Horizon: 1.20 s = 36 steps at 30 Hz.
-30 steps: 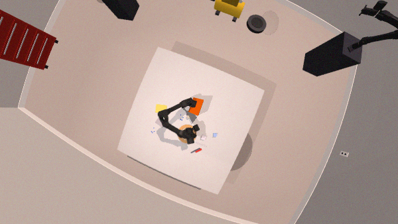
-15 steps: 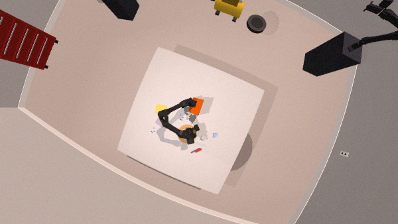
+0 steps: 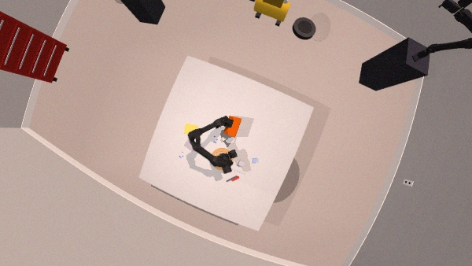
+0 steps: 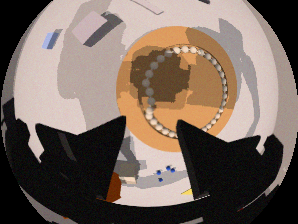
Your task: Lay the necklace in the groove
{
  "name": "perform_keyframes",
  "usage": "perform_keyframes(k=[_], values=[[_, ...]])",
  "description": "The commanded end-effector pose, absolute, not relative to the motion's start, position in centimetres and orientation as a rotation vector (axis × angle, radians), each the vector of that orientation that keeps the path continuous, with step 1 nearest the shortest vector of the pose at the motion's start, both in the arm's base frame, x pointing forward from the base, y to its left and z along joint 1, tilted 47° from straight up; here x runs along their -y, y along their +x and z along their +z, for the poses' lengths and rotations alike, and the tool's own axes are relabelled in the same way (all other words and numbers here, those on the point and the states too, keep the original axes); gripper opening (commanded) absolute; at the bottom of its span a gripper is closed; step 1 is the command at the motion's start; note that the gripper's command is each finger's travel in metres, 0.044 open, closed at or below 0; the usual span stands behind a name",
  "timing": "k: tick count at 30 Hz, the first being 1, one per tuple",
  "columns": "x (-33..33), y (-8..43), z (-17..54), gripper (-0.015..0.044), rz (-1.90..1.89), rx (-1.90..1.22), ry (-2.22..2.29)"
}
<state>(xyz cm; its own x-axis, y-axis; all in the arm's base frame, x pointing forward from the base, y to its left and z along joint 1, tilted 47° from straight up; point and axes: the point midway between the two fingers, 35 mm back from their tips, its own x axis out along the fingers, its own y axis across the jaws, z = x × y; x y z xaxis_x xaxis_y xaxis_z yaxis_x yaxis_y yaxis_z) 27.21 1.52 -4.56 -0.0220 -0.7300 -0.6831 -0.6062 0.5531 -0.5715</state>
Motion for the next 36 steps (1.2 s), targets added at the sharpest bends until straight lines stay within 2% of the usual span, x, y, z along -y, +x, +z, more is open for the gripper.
perform_keyframes(k=[1, 33, 36], values=[[-1.2, 27.2, -4.8, 0.0125, -0.153, -1.717, -1.111], [1.2, 27.1, -7.0, 0.0120, -0.154, -1.717, -1.112], [1.0, 27.2, -6.9, 0.0041, -0.154, -1.714, -1.105]])
